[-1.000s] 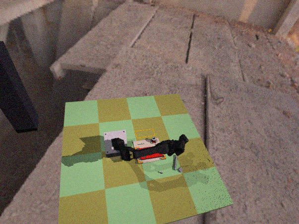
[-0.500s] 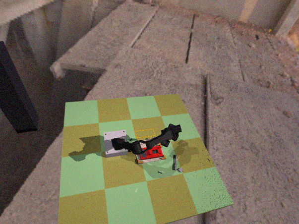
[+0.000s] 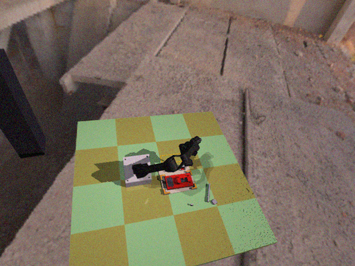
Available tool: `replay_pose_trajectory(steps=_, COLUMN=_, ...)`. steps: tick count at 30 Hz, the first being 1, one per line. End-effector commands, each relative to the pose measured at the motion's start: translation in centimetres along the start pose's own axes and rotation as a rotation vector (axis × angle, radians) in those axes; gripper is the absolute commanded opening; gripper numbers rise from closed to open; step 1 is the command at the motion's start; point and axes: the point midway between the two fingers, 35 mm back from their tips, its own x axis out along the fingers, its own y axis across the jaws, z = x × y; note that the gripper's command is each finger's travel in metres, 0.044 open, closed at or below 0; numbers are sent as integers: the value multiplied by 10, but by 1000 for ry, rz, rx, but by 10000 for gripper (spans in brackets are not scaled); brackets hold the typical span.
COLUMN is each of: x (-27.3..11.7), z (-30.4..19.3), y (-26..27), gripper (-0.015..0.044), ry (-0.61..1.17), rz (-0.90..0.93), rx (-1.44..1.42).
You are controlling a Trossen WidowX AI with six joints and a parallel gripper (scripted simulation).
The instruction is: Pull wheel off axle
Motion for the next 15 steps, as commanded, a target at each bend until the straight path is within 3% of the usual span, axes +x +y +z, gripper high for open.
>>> replay_pose_trajectory(steps=1, x=-1, z=-2, y=-2, gripper=300, ry=-3, rz=-19, rx=-28)
replay_pose_trajectory(steps=9, x=3, z=0, y=5, gripper=300, ry=-3, rz=-18, rx=-28)
replay_pose_trajectory(steps=15, x=37, z=2, y=5, gripper=300, ry=-3, rz=-18, rx=-28)
